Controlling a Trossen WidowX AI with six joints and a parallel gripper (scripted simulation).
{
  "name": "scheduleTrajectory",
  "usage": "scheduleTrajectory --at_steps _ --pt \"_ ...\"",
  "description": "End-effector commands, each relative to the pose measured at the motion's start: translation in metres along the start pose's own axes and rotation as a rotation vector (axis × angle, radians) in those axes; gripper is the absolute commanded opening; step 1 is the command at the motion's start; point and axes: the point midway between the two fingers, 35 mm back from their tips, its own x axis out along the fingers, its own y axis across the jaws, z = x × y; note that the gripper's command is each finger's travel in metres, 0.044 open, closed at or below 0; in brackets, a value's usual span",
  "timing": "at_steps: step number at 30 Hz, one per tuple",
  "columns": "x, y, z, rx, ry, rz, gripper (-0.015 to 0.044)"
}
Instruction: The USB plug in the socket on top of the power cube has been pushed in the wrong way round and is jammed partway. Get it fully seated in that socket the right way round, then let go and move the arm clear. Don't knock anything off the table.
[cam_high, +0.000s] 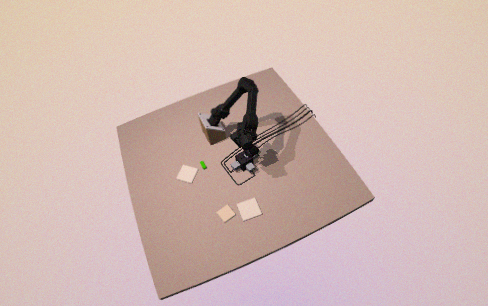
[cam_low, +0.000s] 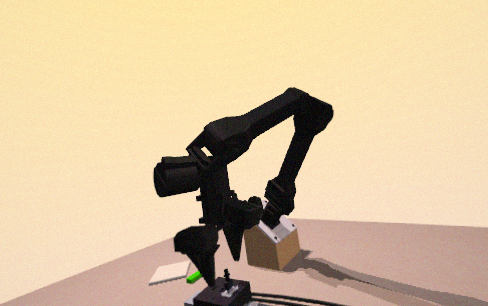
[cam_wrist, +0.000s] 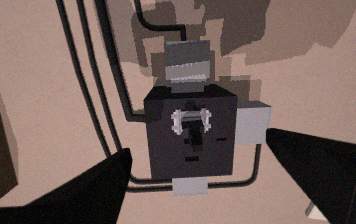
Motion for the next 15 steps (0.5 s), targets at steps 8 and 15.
scheduleTrajectory --at_steps 8,15 --pt "0.0009 0.0002 0.0 0.0 0.0 0.001 0.0282" --pt "0.0009 0.0002 0.0 0.0 0.0 0.001 0.0099"
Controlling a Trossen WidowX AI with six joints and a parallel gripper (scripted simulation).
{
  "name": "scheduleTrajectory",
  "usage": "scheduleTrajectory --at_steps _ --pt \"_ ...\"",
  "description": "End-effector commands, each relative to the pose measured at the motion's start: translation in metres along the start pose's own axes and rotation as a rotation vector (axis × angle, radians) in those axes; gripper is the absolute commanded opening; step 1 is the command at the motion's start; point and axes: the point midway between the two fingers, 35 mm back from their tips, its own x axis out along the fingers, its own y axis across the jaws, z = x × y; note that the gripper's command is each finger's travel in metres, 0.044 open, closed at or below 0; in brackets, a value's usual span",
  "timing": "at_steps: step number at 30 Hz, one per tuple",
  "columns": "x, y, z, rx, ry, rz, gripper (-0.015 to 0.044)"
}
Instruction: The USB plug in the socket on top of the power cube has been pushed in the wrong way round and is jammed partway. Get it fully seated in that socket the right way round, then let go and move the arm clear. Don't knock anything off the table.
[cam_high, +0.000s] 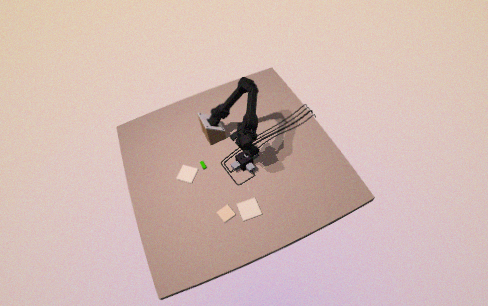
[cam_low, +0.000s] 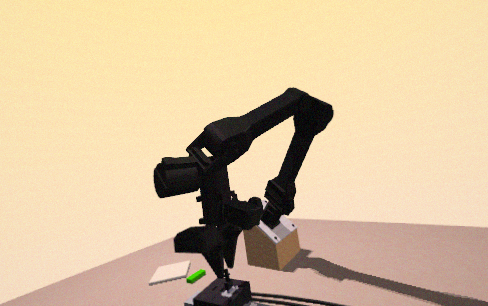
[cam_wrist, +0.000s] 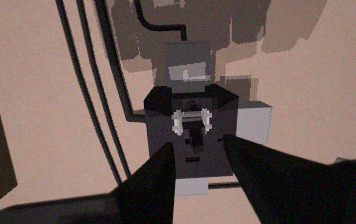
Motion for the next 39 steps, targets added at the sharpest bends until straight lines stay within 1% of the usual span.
scheduleTrajectory --at_steps 1,3,6,22,39 --pt "0.0 0.0 0.0 -0.001 0.0 0.0 0.0072" --pt "0.0 0.0 0.0 -0.001 0.0 0.0 0.002" --pt "0.0 0.0 0.0 -0.001 0.0 0.0 0.0" --pt "0.0 0.0 0.0 0.0 0.0 0.001 0.0" --pt "-0.011 0.0 0.0 0.0 0.001 0.001 0.0"
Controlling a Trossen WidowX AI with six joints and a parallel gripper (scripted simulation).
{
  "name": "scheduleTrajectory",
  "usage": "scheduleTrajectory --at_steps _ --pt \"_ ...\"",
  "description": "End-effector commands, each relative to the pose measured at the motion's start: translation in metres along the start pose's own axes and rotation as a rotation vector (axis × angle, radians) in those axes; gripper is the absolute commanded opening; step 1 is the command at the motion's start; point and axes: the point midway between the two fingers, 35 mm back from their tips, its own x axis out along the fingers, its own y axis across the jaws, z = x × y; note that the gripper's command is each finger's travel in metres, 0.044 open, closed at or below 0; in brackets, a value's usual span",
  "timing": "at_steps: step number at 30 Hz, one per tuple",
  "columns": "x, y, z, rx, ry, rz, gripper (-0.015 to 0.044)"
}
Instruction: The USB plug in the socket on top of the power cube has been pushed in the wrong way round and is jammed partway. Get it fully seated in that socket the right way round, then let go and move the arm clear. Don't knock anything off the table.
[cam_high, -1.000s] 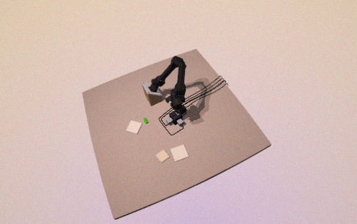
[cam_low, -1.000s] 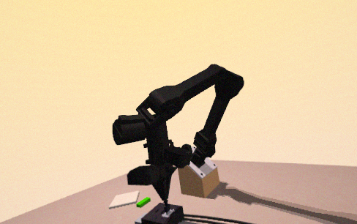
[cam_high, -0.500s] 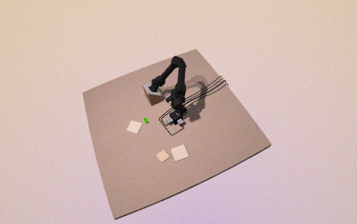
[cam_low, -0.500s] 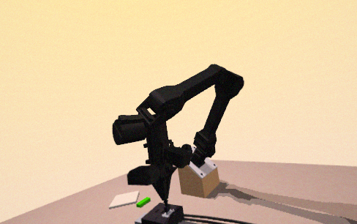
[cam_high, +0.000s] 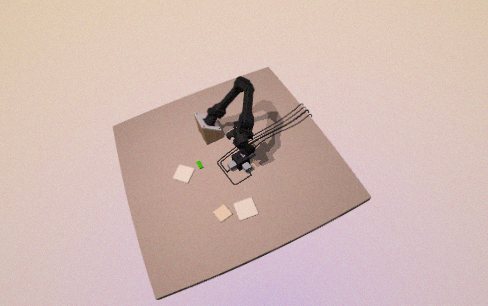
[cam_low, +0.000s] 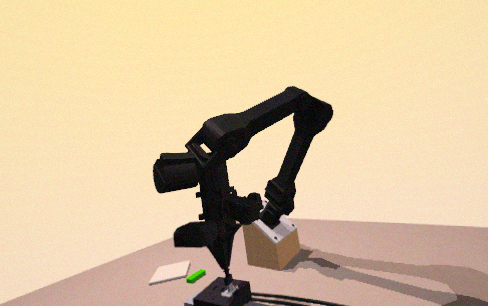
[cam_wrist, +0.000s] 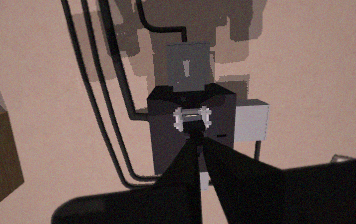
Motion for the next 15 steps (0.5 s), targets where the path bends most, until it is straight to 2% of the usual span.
scheduleTrajectory --at_steps 1,15 --pt "-0.0037 -0.0011 0.0001 -0.006 0.004 -0.002 0.0" --pt "-0.013 -0.001 0.0 -0.006 0.005 -0.002 0.0"
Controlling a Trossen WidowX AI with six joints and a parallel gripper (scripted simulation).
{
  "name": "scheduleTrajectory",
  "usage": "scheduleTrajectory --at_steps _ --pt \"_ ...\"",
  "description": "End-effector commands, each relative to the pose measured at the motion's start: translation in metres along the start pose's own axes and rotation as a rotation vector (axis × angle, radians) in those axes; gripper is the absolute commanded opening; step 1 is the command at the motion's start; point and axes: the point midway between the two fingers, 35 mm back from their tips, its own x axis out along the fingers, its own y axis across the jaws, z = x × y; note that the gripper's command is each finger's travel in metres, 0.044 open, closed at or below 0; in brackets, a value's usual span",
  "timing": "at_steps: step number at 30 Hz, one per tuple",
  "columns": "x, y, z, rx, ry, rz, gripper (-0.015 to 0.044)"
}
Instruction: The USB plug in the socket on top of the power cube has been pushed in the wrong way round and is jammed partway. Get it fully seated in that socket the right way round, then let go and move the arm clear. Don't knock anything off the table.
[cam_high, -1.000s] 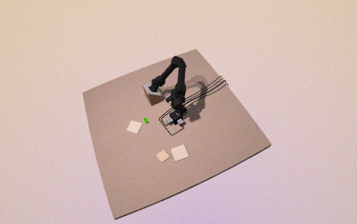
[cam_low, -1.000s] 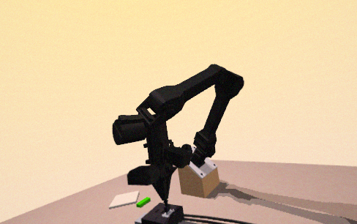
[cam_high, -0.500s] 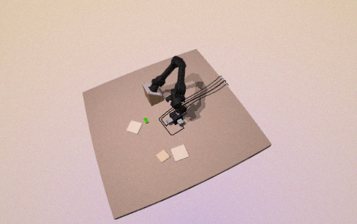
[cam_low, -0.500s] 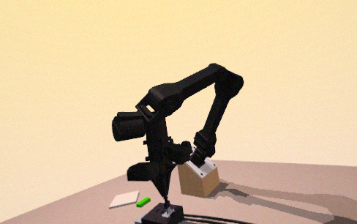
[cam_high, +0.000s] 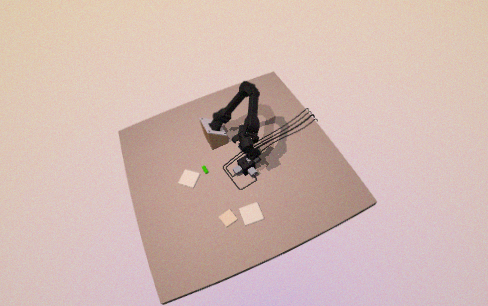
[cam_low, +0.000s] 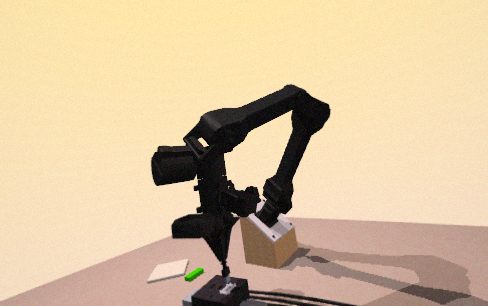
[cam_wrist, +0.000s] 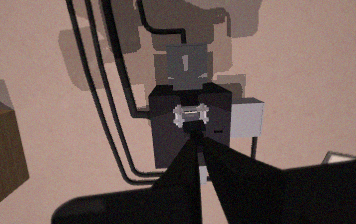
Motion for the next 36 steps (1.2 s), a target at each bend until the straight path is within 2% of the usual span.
scheduleTrajectory --at_steps 1,18,36 --pt "-0.0037 -0.0009 -0.0001 -0.006 0.005 -0.001 0.0" --pt "-0.0105 -0.0004 -0.0001 0.024 0.003 -0.001 0.0" --pt "-0.0093 -0.0001 -0.0001 0.484 0.0 0.0 0.0"
